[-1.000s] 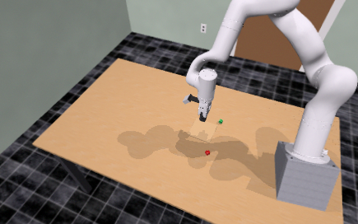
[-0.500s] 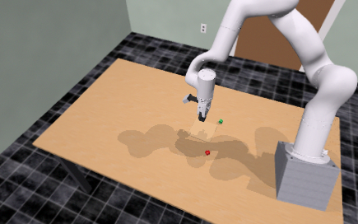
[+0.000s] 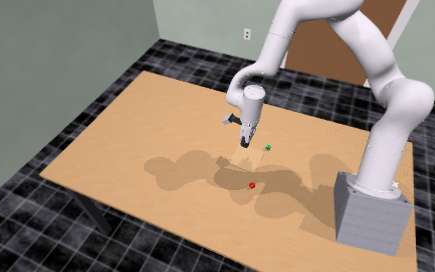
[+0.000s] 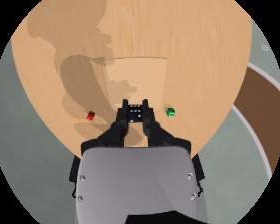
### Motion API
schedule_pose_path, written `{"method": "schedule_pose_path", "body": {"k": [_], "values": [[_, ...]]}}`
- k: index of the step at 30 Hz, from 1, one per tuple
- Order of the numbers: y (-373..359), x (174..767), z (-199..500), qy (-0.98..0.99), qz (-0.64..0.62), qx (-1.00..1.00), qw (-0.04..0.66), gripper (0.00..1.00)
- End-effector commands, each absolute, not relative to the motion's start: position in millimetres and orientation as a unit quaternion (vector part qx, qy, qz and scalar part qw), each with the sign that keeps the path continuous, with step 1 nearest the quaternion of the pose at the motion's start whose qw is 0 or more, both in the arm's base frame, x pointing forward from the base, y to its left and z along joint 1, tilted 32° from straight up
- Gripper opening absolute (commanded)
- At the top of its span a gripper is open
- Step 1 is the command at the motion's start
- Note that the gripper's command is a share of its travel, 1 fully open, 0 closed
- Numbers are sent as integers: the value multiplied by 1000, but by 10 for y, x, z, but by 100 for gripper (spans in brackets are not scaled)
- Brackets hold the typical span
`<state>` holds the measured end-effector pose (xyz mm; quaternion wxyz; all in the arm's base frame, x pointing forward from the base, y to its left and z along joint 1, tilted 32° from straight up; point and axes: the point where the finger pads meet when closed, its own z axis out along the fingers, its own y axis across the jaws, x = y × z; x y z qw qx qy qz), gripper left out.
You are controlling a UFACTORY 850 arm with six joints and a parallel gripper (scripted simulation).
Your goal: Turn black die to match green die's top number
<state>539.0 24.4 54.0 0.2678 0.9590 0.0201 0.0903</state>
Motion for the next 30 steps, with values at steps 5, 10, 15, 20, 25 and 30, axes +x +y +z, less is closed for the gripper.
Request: {"method": "schedule_pose_path", "body": {"k": [5, 10, 15, 20, 25, 30], "values": [[236, 5369, 541, 43, 175, 947, 267, 15], [235, 5352, 537, 57, 227, 935, 265, 15], [248, 5342, 536, 69, 269, 925, 259, 15], [234, 5332, 532, 76, 295, 917, 260, 15], [230, 5310, 523, 95, 360, 893, 253, 15], [231, 5295, 519, 110, 413, 870, 247, 15]]}}
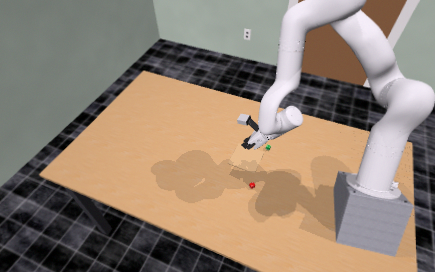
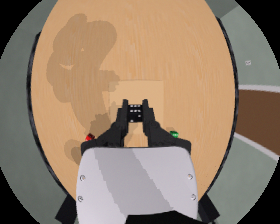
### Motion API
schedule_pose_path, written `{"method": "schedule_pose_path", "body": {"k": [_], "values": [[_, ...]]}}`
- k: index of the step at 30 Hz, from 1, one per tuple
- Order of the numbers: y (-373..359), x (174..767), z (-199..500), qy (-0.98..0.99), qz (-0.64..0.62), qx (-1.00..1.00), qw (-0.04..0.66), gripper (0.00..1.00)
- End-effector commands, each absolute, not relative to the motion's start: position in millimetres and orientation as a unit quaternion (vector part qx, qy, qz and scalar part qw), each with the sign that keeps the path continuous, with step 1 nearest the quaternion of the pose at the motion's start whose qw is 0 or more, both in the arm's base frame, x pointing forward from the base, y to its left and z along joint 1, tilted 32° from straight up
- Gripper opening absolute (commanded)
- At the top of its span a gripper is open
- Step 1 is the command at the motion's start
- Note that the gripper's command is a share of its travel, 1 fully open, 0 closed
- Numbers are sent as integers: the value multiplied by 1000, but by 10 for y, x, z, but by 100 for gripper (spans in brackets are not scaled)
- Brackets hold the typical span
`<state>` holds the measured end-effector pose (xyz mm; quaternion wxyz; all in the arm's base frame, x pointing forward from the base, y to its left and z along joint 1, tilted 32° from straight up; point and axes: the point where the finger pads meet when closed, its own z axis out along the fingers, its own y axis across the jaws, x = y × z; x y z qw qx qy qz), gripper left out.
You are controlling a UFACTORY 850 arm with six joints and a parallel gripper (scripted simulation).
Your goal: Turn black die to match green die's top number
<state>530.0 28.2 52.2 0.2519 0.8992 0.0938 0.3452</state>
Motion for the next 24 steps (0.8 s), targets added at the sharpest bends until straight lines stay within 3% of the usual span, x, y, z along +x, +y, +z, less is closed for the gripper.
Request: {"method": "schedule_pose_path", "body": {"k": [1, 14, 24], "values": [[233, 5291, 519, 113, 423, 865, 245, 15], [237, 5253, 512, 146, 541, 797, 225, 15], [240, 5243, 511, 149, 553, 789, 222, 15]]}}
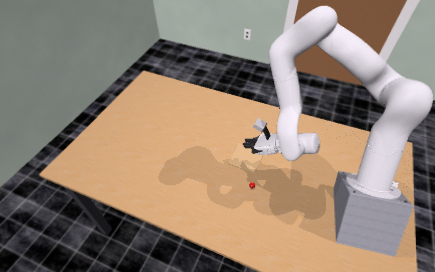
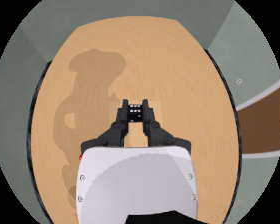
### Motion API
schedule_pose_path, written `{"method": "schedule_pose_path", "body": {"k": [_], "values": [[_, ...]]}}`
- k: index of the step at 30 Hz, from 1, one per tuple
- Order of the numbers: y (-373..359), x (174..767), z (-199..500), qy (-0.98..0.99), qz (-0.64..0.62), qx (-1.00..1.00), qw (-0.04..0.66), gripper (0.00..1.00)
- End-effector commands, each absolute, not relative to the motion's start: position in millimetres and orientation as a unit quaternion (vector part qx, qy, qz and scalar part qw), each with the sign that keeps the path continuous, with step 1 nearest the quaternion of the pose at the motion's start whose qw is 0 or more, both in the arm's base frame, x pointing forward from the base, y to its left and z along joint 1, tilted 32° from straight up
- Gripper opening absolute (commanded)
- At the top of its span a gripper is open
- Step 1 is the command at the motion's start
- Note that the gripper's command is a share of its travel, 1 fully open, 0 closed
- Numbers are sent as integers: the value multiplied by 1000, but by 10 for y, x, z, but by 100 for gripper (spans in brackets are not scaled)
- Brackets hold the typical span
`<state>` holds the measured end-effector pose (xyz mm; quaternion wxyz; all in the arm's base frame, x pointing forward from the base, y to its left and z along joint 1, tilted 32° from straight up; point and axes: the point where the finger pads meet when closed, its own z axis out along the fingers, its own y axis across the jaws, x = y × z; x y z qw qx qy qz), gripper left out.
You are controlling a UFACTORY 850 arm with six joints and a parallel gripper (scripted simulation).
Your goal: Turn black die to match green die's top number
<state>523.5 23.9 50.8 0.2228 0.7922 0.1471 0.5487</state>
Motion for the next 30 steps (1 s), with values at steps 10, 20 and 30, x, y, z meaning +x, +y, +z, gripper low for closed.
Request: {"method": "schedule_pose_path", "body": {"k": [10, 20, 30], "values": [[162, 5264, 384, 149, 553, 789, 222, 15], [12, 5304, 135, 149, 553, 789, 222, 15], [-131, 5342, -101, 149, 553, 789, 222, 15]]}}
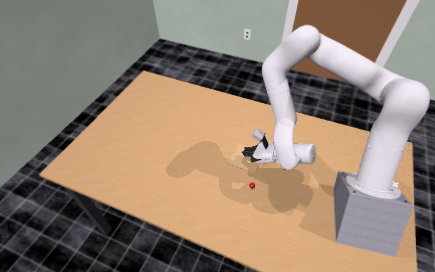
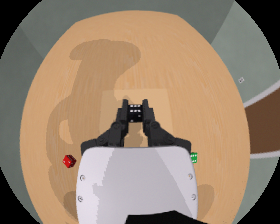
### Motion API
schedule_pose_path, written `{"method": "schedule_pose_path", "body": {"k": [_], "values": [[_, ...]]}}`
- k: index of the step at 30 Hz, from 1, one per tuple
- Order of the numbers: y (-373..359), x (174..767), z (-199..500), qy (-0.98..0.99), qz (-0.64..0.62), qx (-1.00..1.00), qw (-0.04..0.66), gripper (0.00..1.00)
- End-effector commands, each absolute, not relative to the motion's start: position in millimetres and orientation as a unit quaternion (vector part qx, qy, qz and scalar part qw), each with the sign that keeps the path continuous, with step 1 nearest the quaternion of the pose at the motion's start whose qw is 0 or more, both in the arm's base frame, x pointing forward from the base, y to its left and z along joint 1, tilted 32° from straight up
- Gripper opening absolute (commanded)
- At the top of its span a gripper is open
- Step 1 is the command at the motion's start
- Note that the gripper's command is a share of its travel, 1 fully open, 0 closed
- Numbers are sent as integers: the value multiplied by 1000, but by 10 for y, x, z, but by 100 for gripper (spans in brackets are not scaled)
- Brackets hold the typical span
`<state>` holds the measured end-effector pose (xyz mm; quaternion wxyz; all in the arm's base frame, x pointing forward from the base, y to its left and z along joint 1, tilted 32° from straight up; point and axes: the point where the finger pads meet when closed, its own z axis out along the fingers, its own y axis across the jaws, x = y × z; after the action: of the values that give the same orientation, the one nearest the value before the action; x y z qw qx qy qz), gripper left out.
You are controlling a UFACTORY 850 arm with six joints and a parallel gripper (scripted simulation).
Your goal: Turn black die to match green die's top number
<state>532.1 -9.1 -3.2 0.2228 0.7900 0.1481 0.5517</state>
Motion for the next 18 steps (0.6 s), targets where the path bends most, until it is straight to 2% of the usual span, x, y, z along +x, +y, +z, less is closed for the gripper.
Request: {"method": "schedule_pose_path", "body": {"k": [1, 18], "values": [[-136, 5344, -111, 149, 553, 789, 222, 15], [-145, 5346, -125, 149, 553, 789, 222, 15]]}}
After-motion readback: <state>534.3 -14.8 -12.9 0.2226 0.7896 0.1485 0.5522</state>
